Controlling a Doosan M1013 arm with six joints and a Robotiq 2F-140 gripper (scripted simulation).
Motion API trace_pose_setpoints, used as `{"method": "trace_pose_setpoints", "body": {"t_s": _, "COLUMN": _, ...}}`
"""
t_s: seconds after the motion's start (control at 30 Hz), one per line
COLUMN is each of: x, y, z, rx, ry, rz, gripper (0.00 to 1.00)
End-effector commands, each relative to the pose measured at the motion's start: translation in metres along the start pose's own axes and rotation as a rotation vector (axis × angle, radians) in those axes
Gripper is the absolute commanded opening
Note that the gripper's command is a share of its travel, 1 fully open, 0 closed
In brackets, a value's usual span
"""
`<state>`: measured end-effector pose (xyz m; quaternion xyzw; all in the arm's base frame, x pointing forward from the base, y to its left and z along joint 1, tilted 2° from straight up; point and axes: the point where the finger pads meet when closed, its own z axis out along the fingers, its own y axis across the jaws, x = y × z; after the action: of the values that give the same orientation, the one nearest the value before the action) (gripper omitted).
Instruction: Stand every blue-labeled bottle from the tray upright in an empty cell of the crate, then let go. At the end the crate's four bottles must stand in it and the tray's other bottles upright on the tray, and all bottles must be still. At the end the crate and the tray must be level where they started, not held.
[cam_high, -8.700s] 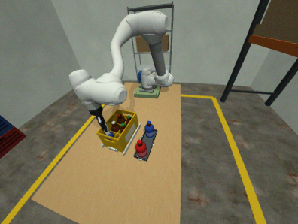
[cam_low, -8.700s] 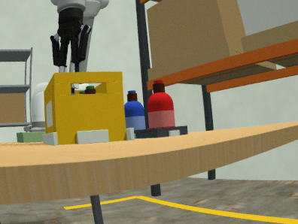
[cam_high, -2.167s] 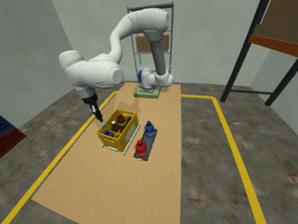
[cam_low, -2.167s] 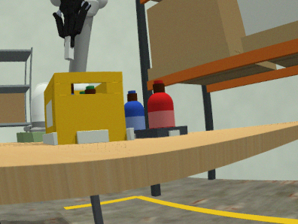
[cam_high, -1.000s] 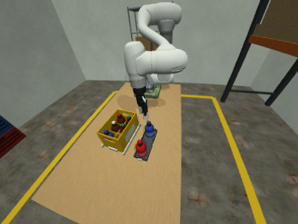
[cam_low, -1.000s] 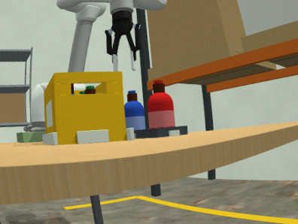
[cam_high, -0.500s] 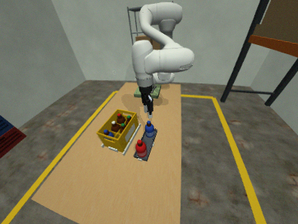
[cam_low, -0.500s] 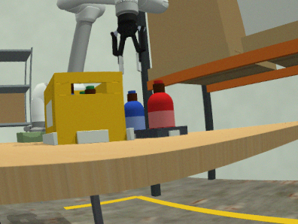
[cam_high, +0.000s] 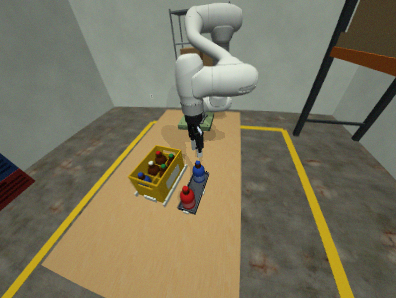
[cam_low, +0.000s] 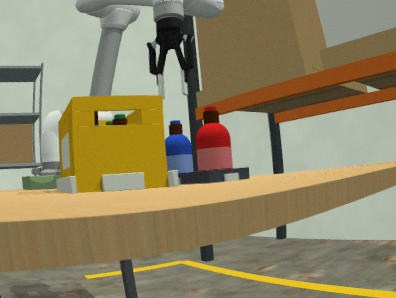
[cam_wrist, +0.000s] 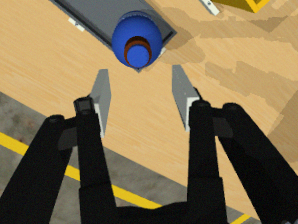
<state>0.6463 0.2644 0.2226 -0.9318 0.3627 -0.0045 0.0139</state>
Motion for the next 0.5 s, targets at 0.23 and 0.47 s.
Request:
{"method": "trace_pose_setpoints", "body": {"t_s": 0.23, "x": 0.0, "y": 0.0, "z": 0.0032, "rx": 0.0, "ry": 0.0, "rz": 0.0, "gripper": 0.38}}
{"method": "trace_pose_setpoints", "body": {"t_s": 0.47, "x": 0.0, "y": 0.0, "z": 0.0075, "rx": 0.0, "ry": 0.0, "rz": 0.0, "gripper": 0.38}}
